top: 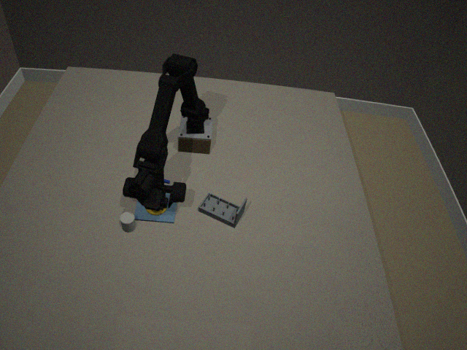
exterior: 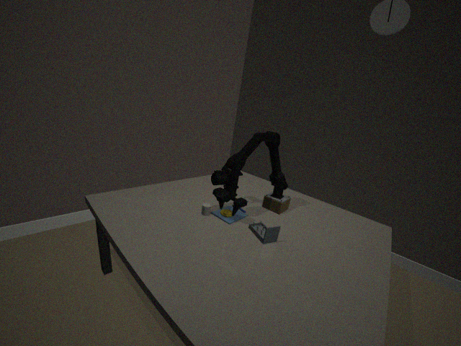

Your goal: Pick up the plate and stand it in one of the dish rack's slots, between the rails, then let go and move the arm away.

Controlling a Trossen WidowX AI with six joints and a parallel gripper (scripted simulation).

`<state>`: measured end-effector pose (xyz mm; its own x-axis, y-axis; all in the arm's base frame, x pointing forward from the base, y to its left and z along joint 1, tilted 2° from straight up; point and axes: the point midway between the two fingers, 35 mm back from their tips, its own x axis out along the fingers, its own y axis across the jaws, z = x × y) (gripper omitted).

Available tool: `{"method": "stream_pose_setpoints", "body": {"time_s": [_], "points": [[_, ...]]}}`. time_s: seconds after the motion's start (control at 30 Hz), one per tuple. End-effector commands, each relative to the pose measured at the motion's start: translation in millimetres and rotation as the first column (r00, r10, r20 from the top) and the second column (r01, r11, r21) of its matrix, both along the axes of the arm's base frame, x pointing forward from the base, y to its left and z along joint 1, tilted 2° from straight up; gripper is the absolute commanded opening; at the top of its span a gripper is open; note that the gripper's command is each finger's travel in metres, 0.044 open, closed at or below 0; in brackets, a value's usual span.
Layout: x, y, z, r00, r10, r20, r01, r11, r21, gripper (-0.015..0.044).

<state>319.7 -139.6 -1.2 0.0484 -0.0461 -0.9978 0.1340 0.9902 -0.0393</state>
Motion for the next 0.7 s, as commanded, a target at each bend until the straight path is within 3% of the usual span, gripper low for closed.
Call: {"method": "stream_pose_setpoints", "body": {"time_s": [0.0, 0.5, 0.67], "points": [[-0.6, 0.2, -7.1, 1.000, 0.005, -0.001, -0.005, 1.000, 0.004, 0.0400], [-1.3, -0.2, -15.8, 1.000, 0.005, -0.001, -0.005, 1.000, 0.004, 0.0390], [-1.3, -0.2, -15.8, 1.000, 0.005, -0.001, -0.005, 1.000, 0.004, 0.0357]]}}
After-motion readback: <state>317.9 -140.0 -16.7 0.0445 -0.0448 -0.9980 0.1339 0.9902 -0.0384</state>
